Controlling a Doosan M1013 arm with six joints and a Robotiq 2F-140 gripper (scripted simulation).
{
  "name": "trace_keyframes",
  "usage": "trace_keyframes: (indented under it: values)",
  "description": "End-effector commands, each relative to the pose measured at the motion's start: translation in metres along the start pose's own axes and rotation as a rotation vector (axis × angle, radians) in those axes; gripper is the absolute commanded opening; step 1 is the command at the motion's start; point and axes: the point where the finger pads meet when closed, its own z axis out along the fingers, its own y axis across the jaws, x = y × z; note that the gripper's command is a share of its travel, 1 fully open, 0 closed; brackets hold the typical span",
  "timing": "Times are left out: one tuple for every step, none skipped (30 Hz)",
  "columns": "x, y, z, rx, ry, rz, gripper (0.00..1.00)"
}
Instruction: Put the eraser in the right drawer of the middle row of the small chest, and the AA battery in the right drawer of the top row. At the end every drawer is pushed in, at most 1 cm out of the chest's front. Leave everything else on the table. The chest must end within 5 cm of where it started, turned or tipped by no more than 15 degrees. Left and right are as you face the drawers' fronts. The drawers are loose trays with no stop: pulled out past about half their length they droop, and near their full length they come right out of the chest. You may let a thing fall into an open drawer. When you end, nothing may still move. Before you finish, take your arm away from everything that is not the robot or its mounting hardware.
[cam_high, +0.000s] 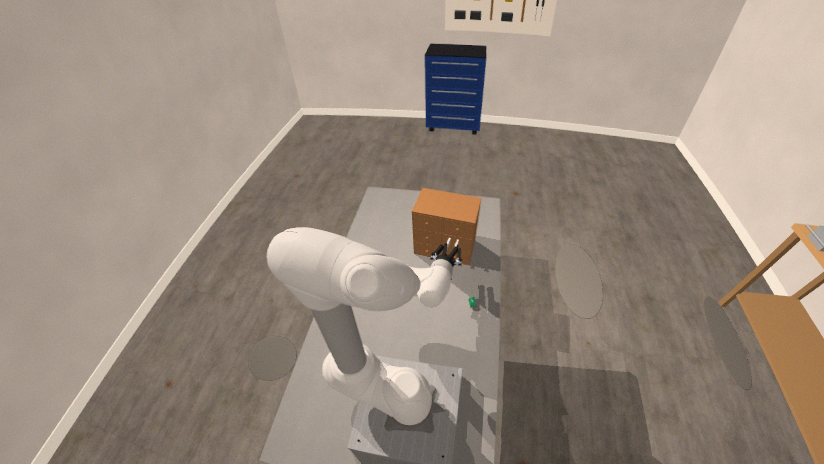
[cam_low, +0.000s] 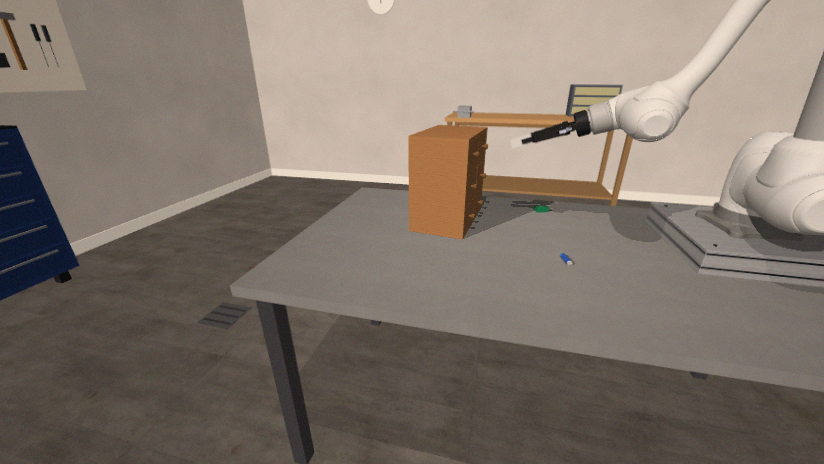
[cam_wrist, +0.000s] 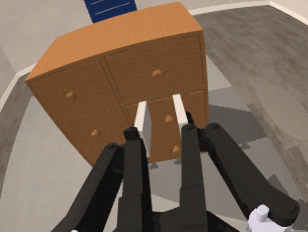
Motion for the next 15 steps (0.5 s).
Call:
trace_keyframes:
  values:
    - [0.001,0.000,0.011,0.000,0.000,0.000,0.20]
    - [0.001,0.000,0.014,0.000,0.000,0.000,0.20]
    - [0.001,0.000,0.017,0.000,0.000,0.000,0.20]
    - [0.001,0.000,0.021,0.000,0.000,0.000,0.20]
    - [0.001,0.000,0.024,0.000,0.000,0.000,0.20]
    - [0.001,0.000,0.024,0.000,0.000,0.000,0.20]
    - [0.001,0.000,0.024,0.000,0.000,0.000,0.20]
    - [0.002,0.000,0.028,0.000,0.000,0.000,0.20]
    - [0.002,0.000,0.031,0.000,0.000,0.000,0.20]
    - [0.002,0.000,0.035,0.000,0.000,0.000,0.20]
    - [0.002,0.000,0.038,0.000,0.000,0.000,0.20]
    - [0.002,0.000,0.041,0.000,0.000,0.000,0.20]
    - [0.002,0.000,0.044,0.000,0.000,0.000,0.20]
    - [0.003,0.000,0.047,0.000,0.000,0.000,0.20]
    - [0.003,0.000,0.050,0.000,0.000,0.000,0.20]
